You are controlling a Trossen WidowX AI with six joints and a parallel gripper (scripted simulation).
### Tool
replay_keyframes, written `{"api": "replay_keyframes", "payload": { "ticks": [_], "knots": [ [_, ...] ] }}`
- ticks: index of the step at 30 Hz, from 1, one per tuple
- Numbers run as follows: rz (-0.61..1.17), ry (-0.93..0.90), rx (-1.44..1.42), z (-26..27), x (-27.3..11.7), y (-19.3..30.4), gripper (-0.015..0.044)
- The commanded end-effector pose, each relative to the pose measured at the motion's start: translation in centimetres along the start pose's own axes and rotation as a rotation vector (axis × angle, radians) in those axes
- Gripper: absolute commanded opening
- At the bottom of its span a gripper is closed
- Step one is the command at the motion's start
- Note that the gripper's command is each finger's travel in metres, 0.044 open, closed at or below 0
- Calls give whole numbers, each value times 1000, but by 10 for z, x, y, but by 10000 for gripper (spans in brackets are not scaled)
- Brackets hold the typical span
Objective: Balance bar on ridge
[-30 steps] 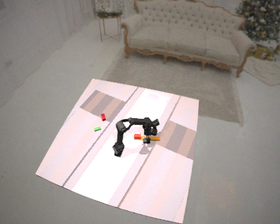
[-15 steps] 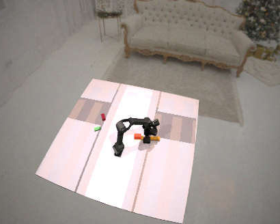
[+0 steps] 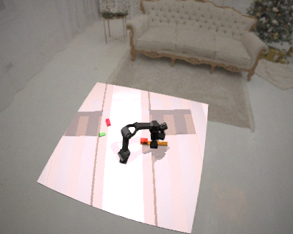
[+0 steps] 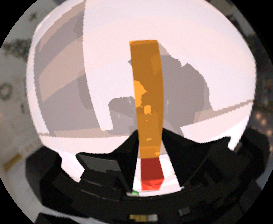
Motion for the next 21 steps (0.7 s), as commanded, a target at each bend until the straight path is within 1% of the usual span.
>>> {"api": "replay_keyframes", "payload": {
  "ticks": [1,21],
  "knots": [
    [-12,-6,-2,1,-12,-2,0],
    [-14,-5,-4,1,-64,-1,0]
  ]
}}
Point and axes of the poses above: the point midway between the two fingers, 35 mm back from their tips, its own x axis out along the fingers, its own z axis across the jaws, y = z × x, the point moved 3 cm from there along -x, back along the fingers, and after that the axes turned 1 degree about x, right-handed, at the moved point
